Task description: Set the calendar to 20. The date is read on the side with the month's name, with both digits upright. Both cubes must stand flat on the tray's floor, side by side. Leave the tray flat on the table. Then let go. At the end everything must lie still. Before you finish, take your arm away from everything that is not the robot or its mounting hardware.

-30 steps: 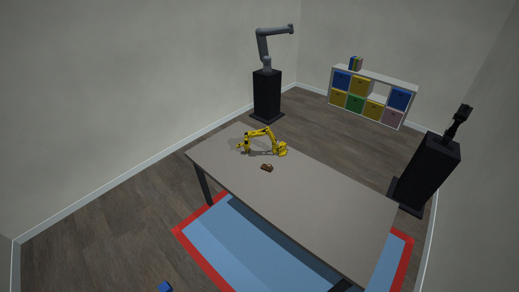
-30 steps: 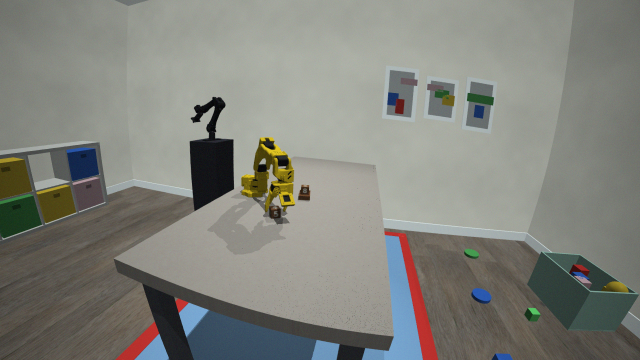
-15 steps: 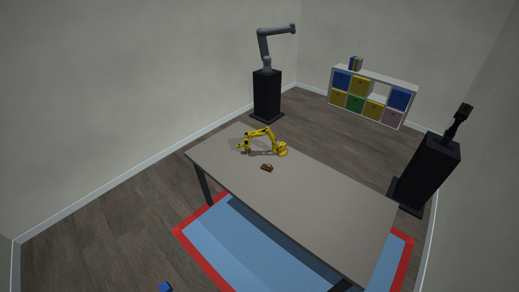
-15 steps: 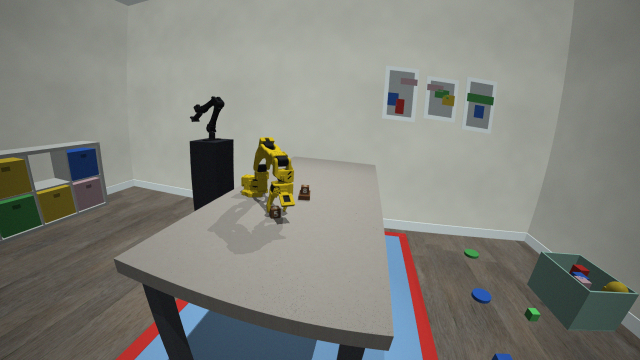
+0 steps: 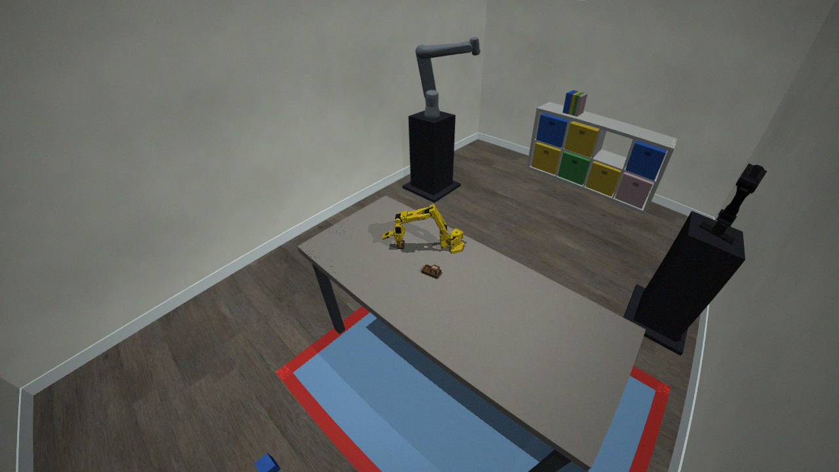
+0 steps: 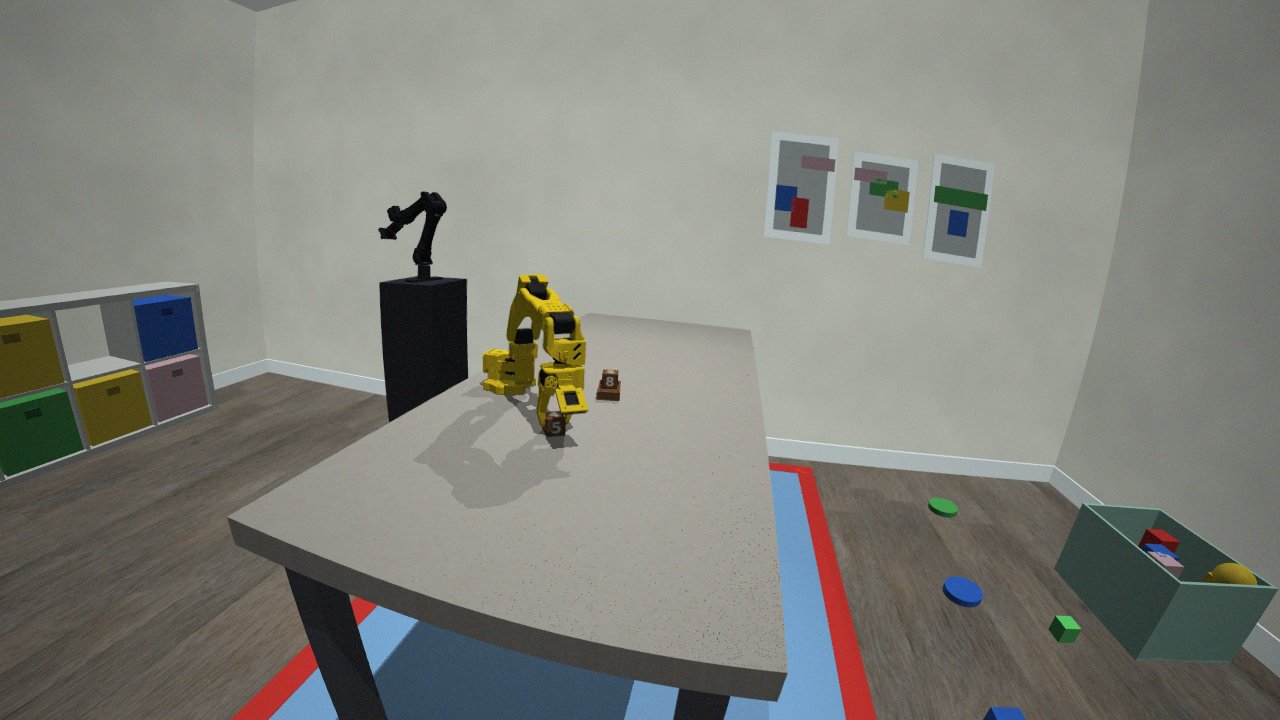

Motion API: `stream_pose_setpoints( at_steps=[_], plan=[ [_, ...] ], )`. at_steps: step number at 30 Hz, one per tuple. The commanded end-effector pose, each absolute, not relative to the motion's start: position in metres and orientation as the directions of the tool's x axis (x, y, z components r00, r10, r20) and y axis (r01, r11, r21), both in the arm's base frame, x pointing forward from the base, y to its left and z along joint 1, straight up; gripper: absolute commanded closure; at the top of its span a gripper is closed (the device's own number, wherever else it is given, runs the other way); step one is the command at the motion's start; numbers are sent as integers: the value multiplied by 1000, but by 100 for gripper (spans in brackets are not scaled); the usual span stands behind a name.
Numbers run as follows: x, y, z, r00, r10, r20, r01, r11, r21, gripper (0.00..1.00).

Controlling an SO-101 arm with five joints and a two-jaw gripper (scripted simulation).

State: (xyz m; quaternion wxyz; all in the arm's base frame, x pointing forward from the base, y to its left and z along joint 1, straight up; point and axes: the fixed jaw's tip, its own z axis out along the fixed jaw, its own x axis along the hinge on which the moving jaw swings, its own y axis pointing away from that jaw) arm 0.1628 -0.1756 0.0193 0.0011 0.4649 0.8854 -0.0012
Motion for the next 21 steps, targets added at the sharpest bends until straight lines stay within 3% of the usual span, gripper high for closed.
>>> stream_pose_setpoints(
  at_steps=[1,16,21],
  plan=[
    [163,-181,26,-565,824,-45,825,565,5,81],
    [163,-182,26,-565,824,-45,825,565,4,83],
    [163,-182,26,-565,824,-45,825,565,4,90]
  ],
)
